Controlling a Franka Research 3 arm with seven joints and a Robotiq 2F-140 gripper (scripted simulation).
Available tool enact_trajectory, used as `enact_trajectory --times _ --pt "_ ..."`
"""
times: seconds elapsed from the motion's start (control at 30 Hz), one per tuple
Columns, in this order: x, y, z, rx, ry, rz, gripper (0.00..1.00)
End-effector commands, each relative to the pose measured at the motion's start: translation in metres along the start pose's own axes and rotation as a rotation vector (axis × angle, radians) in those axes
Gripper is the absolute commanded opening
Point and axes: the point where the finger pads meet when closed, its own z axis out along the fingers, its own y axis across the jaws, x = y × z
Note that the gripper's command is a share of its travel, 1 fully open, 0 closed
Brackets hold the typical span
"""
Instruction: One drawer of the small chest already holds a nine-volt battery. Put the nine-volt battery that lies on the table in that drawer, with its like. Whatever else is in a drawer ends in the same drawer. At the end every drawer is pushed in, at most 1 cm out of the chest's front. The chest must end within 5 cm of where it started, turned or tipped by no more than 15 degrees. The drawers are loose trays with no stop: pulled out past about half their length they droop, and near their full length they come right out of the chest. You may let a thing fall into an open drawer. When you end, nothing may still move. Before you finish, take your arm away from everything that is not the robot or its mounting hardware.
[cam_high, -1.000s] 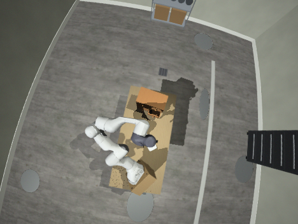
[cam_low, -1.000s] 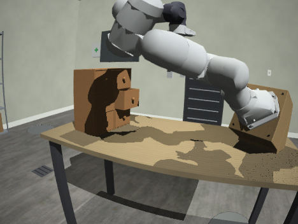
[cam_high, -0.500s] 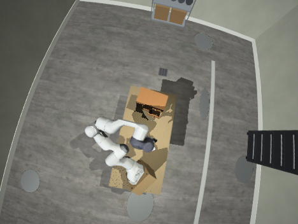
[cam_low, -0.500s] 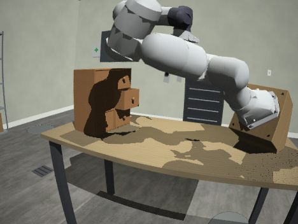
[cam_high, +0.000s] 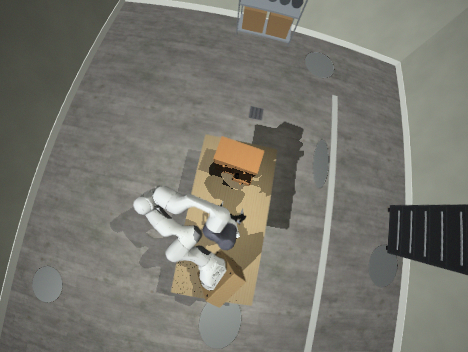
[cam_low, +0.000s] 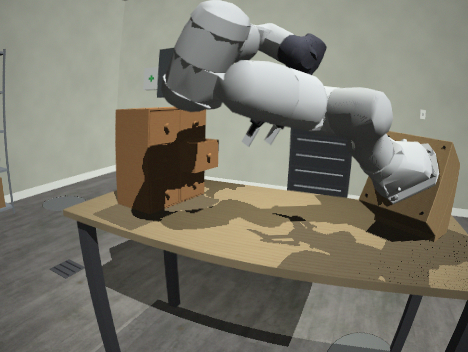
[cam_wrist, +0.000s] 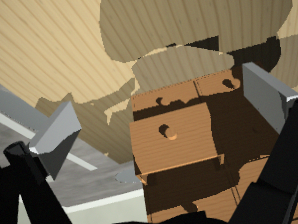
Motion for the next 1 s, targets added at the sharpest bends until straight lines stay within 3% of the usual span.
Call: enact_trajectory --times 0.0,0.33,0.67,0.7,0.97 --pt "-0.017 -0.005 0.019 0.018 -0.134 -0.064 1.00" --pt "-0.024 -0.005 0.040 0.013 -0.257 -0.066 1.00" --pt "-0.025 -0.005 0.044 0.013 -0.280 -0.066 1.00" --pt "-0.025 -0.005 0.044 0.013 -0.280 -0.066 0.00" --pt "-0.025 -0.005 0.044 0.013 -0.280 -0.066 0.00"
